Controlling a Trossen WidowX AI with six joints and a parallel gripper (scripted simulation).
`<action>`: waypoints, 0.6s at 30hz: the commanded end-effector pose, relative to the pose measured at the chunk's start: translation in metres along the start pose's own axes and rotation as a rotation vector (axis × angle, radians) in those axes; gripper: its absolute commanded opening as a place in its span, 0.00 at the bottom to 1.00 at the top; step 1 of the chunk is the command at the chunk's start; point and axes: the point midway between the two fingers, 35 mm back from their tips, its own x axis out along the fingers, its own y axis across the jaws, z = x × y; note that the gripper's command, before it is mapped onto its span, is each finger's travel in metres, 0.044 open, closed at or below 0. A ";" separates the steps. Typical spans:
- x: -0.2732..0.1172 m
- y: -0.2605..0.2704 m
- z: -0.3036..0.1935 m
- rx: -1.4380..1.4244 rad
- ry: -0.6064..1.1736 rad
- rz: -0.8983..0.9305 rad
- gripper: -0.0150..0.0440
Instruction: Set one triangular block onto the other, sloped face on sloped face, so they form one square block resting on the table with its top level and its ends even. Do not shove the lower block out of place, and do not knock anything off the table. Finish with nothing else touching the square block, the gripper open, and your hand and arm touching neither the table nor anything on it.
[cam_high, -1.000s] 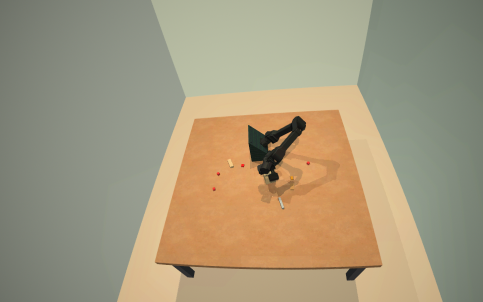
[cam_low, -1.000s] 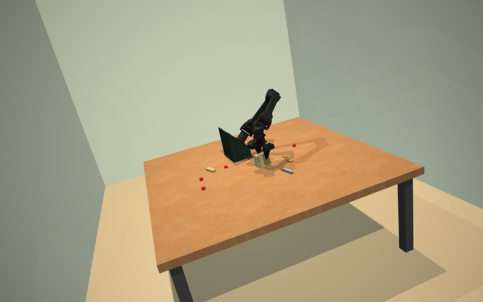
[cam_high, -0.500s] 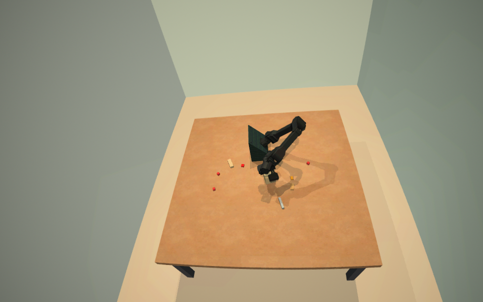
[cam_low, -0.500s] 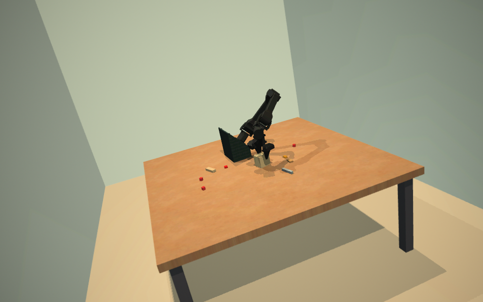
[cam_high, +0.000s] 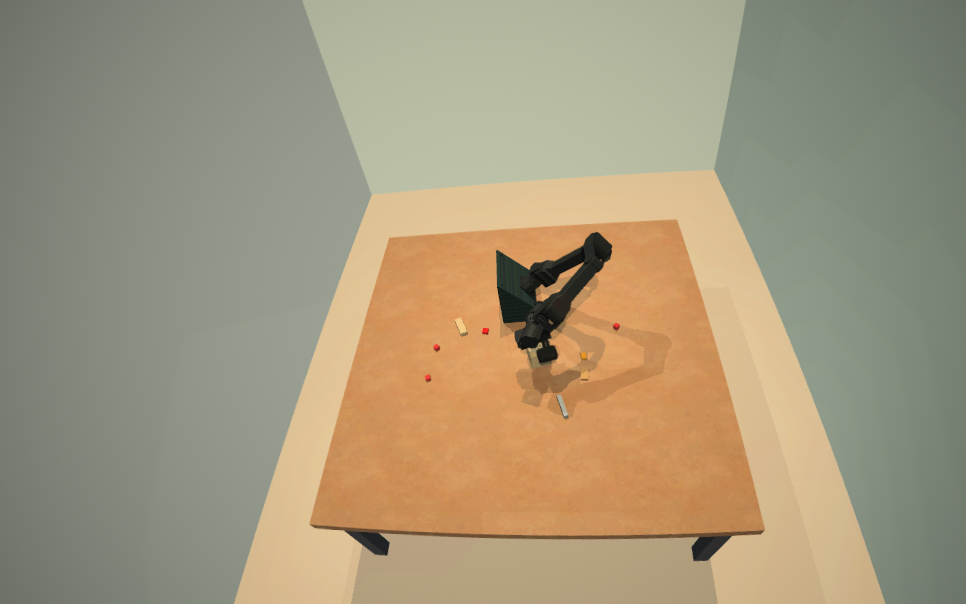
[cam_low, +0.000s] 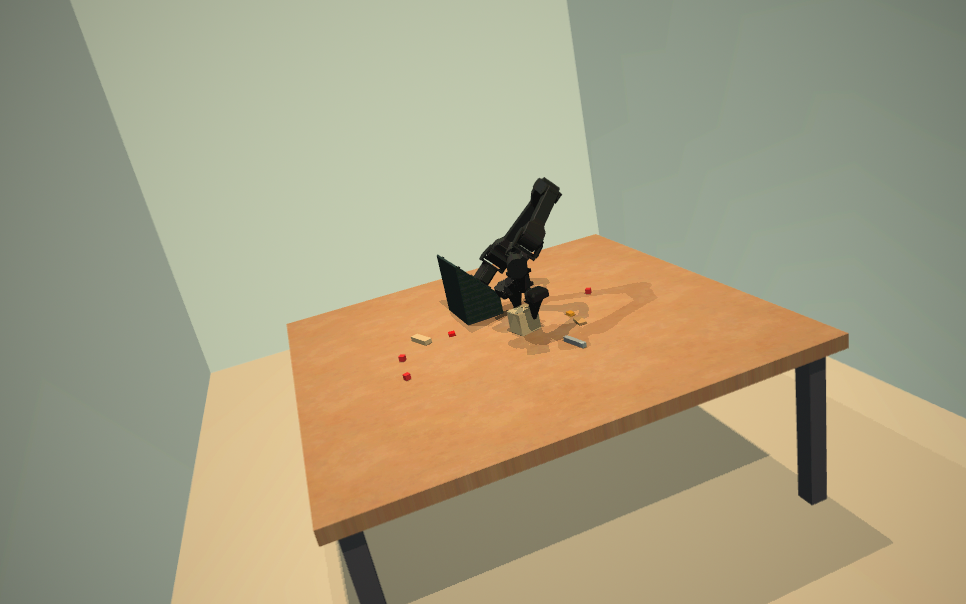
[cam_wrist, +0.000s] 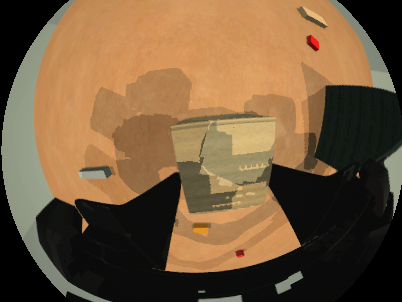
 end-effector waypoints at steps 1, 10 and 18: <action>0.000 0.000 0.000 0.000 0.000 0.000 1.00; -0.019 0.003 0.003 0.001 -0.007 0.000 1.00; -0.110 0.000 0.001 0.001 -0.004 -0.003 1.00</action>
